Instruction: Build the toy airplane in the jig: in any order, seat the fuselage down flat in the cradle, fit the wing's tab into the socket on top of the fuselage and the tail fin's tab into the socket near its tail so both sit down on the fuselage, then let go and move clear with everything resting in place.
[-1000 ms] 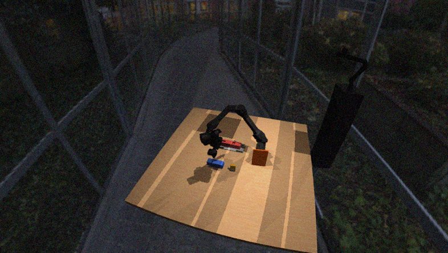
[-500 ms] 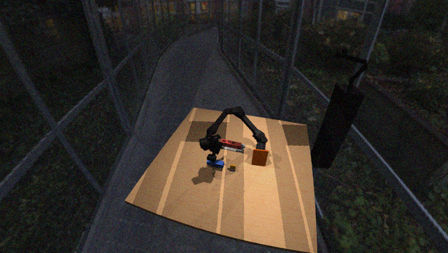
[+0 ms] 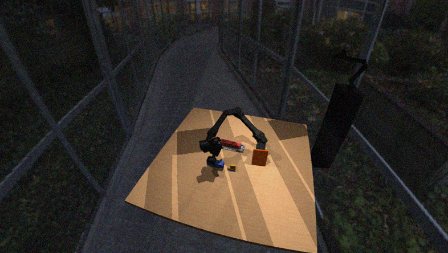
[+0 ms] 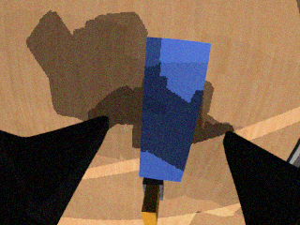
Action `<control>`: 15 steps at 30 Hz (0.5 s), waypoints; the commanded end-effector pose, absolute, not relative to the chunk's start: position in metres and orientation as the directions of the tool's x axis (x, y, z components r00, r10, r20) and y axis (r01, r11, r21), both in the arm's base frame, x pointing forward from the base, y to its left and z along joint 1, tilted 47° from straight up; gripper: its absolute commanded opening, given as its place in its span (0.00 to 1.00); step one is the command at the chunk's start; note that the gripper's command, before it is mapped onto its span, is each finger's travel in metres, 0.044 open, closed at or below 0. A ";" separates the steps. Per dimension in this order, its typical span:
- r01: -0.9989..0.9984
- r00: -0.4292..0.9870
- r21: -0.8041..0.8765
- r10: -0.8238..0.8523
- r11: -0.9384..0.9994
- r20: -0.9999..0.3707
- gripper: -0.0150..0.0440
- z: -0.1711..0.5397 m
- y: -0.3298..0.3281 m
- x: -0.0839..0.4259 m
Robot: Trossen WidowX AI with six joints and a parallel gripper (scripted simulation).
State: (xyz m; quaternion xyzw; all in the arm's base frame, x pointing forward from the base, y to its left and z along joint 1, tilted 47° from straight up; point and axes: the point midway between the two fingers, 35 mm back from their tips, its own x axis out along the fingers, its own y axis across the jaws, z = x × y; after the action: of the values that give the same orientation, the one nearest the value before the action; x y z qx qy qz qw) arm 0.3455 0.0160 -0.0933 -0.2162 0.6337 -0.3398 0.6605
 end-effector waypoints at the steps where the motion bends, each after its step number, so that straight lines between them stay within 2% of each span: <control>1: 0.165 -0.041 -0.722 -0.727 0.672 -0.686 1.00 -0.099 0.009 0.343; 15: 0.165 -0.041 -0.723 -0.728 0.671 -0.685 1.00 -0.115 -0.008 0.342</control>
State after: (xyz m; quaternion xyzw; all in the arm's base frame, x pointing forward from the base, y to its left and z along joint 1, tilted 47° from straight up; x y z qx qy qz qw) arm 0.3450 -0.0021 -0.1093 -0.2159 0.6332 -0.3406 0.6606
